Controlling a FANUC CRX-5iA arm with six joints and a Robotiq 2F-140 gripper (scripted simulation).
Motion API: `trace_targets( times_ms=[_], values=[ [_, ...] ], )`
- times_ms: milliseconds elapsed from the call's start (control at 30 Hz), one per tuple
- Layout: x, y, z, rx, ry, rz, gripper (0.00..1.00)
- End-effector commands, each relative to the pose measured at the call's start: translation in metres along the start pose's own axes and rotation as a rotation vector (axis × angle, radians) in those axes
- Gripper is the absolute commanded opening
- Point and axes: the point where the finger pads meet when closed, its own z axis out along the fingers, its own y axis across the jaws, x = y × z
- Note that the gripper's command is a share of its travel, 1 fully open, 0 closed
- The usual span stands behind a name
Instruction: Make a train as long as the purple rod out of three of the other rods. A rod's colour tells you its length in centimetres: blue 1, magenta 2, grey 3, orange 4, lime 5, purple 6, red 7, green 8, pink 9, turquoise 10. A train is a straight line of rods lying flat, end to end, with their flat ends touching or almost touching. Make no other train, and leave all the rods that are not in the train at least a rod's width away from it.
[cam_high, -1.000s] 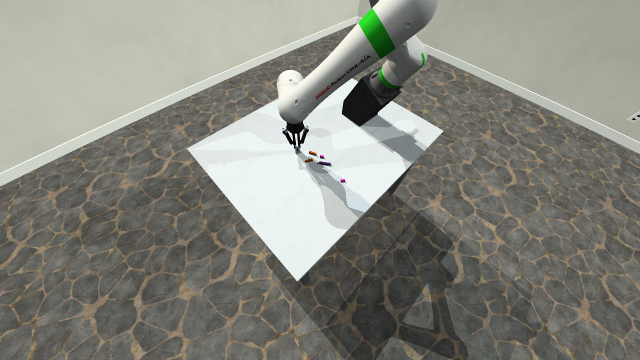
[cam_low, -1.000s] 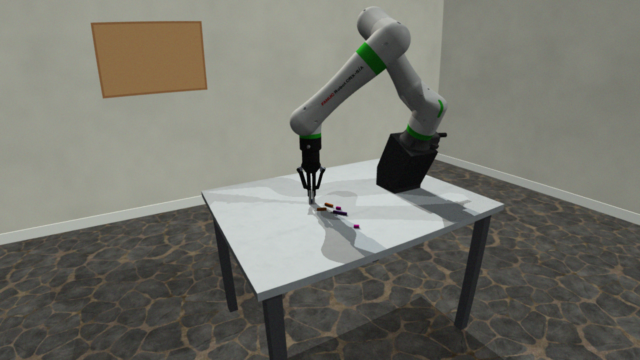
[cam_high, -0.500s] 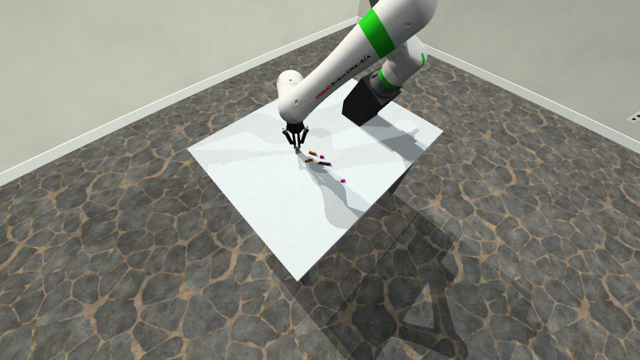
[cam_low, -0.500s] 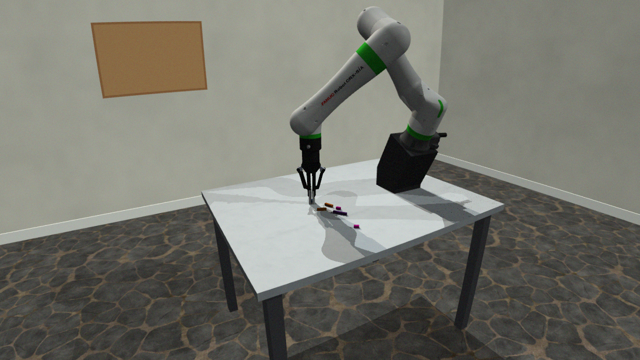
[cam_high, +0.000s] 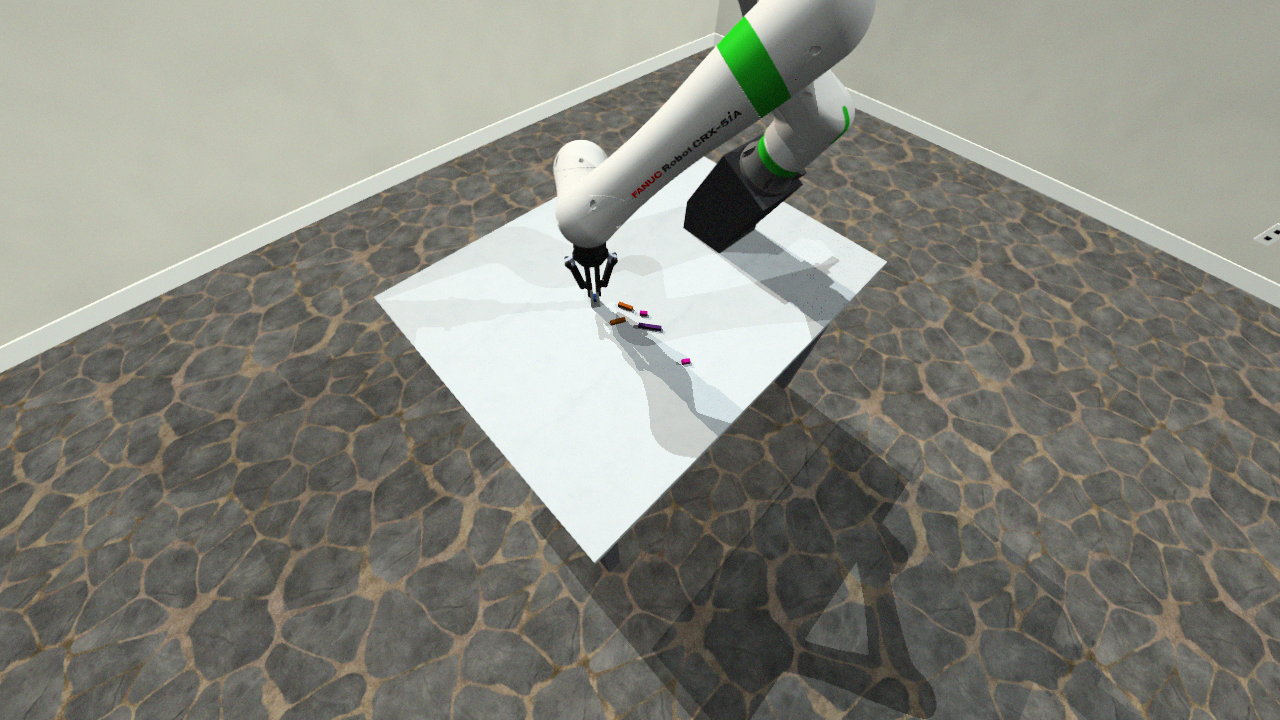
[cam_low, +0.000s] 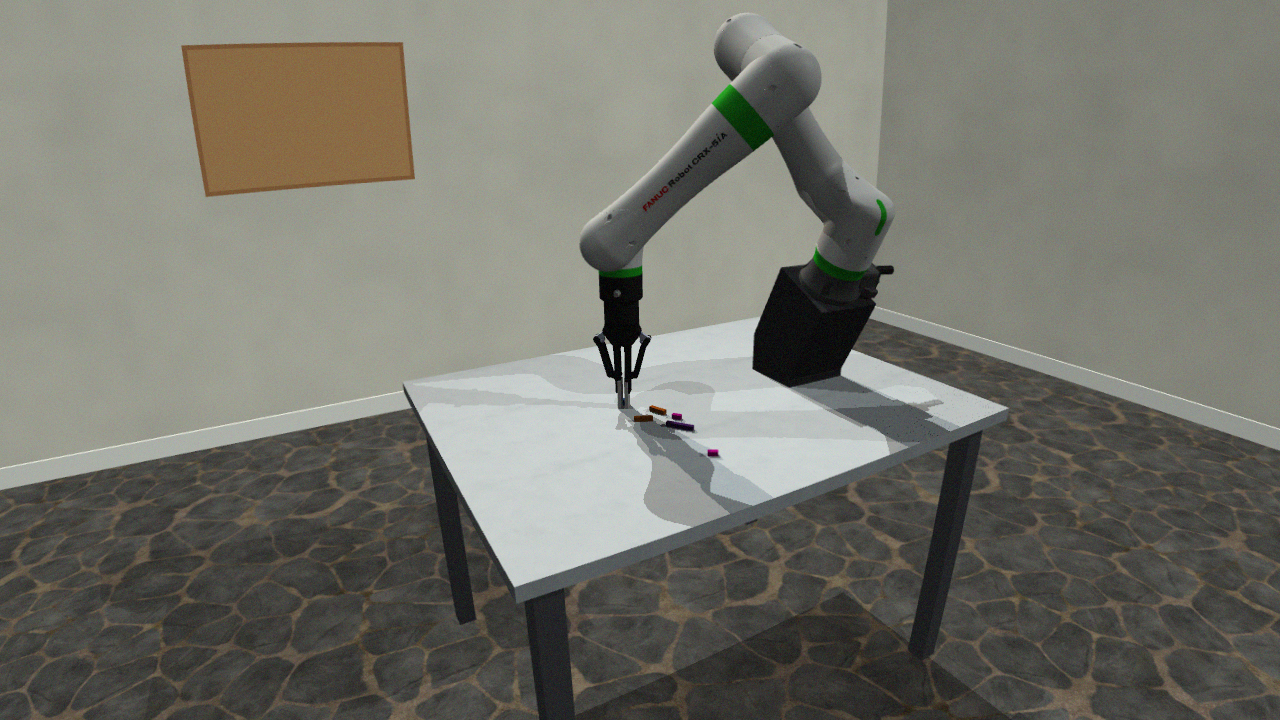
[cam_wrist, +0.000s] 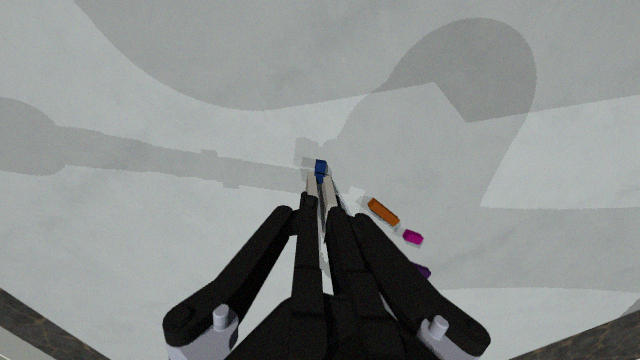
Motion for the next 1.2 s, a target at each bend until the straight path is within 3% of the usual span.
trace_targets(
  times_ms=[0, 533, 967, 1167],
  values=[
    [0.0, 0.0, 0.0, 0.0, 0.0, 0.0, 0.03],
    [0.0, 0.0, 0.0, 0.0, 0.0, 0.0, 0.15],
    [0.0, 0.0, -0.001, 0.0, 0.0, 0.0, 0.15],
    [0.0, 0.0, -0.014, 0.0, 0.0, 0.0, 0.15]
  ],
)
